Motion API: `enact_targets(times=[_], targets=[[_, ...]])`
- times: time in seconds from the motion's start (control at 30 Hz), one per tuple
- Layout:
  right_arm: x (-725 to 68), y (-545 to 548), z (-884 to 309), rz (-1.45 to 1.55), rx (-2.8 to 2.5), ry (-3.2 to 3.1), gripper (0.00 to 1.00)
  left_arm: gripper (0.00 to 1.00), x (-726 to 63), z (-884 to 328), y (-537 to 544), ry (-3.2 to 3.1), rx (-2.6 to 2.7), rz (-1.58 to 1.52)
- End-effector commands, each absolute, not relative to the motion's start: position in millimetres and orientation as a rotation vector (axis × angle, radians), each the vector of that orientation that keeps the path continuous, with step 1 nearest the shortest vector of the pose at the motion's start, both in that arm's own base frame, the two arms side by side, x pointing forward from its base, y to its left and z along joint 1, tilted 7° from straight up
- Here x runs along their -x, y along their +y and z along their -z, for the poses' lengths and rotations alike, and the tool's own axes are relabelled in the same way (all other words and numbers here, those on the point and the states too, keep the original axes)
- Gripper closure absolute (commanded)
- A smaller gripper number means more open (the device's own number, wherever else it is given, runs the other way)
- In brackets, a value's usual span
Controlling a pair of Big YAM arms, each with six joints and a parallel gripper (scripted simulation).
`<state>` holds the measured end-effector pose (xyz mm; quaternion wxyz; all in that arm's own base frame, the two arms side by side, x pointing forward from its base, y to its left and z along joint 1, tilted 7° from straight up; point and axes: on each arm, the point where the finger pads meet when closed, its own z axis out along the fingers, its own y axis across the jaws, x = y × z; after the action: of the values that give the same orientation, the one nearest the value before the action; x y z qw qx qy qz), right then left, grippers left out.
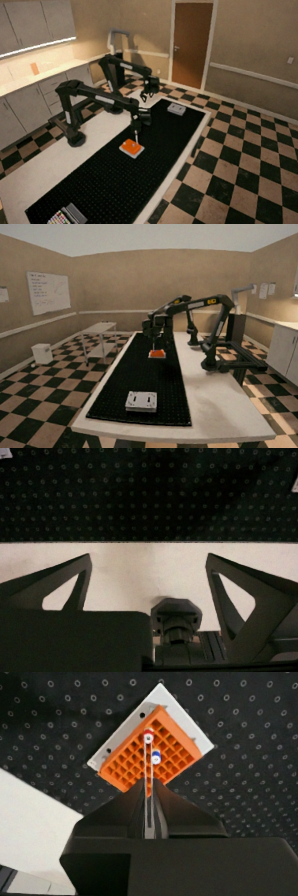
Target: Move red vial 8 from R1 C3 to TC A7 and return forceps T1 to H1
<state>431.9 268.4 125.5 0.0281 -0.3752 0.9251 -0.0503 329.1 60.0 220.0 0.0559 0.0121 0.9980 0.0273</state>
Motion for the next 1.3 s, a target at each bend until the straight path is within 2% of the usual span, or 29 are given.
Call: enact_targets(times=[0.0, 1.27], targets=[[-438.1, 266.5, -120.3, 0.161, 1.159, 2.857, 0.93, 0.0, -346.8, -239.5, 63.4, 2.996, -0.052, -0.09], [-443.1, 269.6, -125.9, 0.156, 1.153, 2.845, 0.93, 0.0, -346.8, -239.5, 63.4, 2.996, -0.052, -0.09]])
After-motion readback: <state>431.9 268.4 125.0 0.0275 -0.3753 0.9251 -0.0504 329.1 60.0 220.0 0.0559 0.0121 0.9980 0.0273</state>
